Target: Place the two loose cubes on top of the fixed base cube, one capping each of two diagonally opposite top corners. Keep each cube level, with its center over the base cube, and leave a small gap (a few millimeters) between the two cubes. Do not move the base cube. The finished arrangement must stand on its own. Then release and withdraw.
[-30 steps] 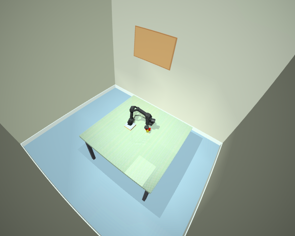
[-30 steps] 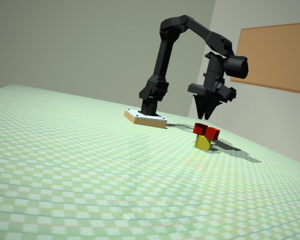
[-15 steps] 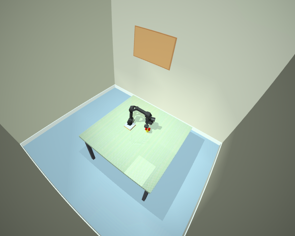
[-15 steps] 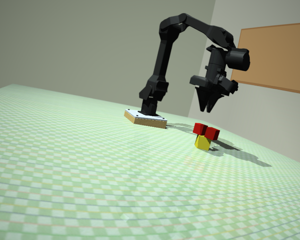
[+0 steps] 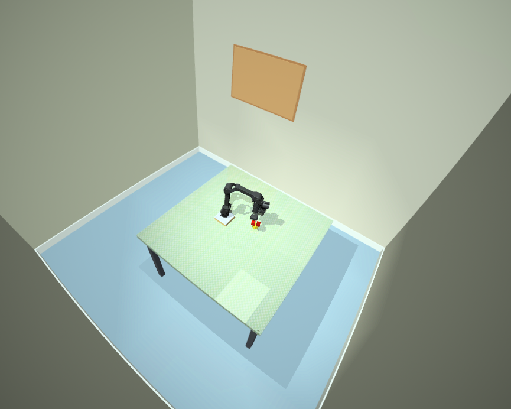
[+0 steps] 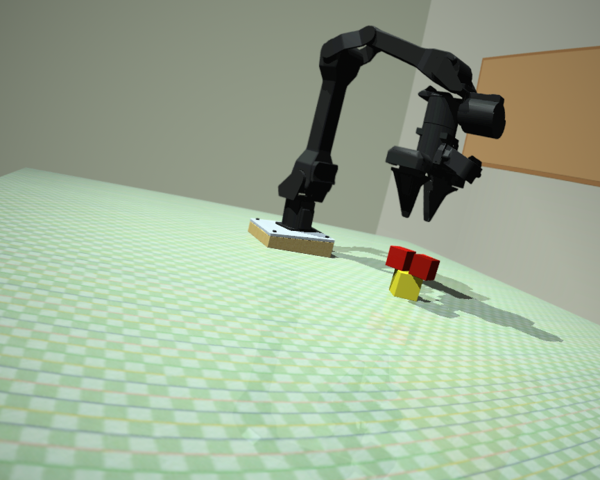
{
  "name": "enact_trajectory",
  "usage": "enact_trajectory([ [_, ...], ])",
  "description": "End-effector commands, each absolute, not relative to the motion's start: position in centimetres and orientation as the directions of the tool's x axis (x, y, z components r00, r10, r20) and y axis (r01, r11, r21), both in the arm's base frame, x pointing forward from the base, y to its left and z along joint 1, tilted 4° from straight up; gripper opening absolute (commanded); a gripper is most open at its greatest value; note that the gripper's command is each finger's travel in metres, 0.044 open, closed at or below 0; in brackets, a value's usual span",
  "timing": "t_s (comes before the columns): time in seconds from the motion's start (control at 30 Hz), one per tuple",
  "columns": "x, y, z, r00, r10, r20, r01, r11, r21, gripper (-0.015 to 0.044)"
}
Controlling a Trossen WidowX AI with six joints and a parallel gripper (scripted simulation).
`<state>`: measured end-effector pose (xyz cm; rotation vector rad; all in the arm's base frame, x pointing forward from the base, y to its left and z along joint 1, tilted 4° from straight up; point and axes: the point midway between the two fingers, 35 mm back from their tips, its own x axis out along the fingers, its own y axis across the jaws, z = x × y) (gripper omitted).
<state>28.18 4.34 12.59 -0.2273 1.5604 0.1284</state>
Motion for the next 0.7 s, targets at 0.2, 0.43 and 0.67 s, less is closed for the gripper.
enact_trajectory([
  [0.2,27.6,16.0,12.1,0.01,-0.053,-0.999,-0.236,0.97,-0.054,0.04],
  [0.43,27.6,16.0,12.1,0.01,-0.053,-0.999,-0.236,0.97,-0.054,0.04],
  [0.67,27.6,16.0,12.1,0.01,-0.053,-0.999,-0.236,0.97,-0.054,0.04],
])
